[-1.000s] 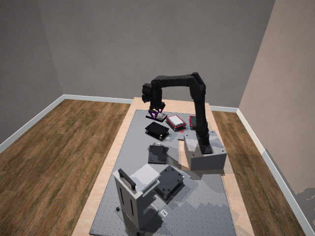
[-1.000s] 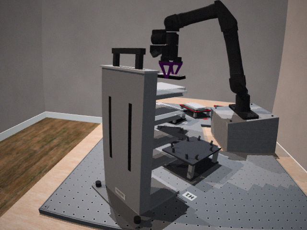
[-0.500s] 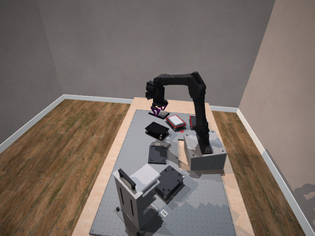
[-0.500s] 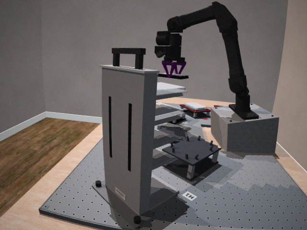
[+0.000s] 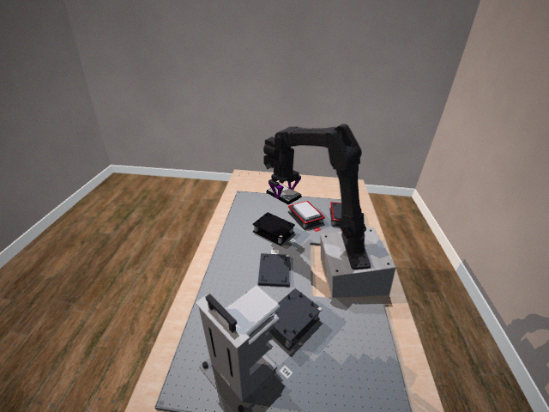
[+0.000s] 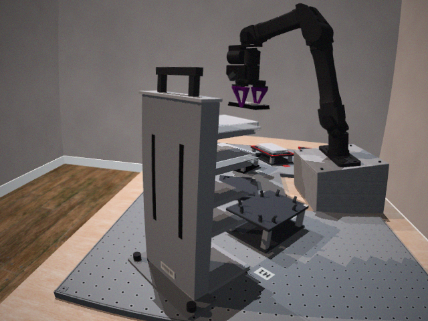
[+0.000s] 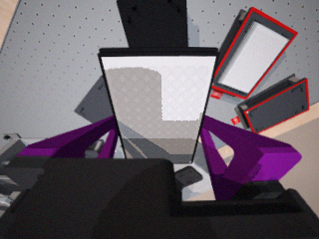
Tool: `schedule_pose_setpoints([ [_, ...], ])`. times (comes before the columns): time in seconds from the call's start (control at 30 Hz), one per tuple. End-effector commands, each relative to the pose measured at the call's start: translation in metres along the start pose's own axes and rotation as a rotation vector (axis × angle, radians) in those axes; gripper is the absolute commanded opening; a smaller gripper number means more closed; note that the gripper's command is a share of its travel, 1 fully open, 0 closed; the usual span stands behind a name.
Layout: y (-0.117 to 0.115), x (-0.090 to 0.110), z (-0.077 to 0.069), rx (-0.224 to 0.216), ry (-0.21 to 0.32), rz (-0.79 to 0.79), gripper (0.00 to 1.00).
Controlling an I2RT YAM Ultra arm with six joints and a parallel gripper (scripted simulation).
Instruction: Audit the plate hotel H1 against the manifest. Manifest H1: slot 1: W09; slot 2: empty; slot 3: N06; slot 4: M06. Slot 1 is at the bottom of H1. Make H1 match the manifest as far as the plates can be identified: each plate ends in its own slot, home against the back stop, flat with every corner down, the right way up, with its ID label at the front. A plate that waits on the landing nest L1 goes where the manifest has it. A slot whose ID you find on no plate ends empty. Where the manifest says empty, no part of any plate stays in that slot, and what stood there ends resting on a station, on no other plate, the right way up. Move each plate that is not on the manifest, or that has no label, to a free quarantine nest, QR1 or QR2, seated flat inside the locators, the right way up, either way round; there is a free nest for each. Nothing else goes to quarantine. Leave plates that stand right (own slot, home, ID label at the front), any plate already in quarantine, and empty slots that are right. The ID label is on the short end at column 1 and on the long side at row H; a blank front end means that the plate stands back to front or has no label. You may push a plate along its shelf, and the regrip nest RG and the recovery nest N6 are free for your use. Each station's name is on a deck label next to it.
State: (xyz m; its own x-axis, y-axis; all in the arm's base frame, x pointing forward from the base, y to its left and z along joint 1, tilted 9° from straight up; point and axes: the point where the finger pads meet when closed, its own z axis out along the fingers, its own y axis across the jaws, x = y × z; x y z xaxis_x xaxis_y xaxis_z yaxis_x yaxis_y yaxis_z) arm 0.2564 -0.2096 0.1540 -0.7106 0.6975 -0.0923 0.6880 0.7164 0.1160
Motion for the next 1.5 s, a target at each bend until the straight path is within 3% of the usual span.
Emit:
schedule_pose_setpoints([
  [0.0, -0.008, -0.002, -0.007, -0.002, -0.026, 0.059, 0.86],
  [0.5, -0.051, -0.005, -0.007, -0.004, -0.026, 0.276, 0.86],
  [1.47, -0.135, -0.010, -0.007, -0.001, -0.026, 0.277, 0.86],
])
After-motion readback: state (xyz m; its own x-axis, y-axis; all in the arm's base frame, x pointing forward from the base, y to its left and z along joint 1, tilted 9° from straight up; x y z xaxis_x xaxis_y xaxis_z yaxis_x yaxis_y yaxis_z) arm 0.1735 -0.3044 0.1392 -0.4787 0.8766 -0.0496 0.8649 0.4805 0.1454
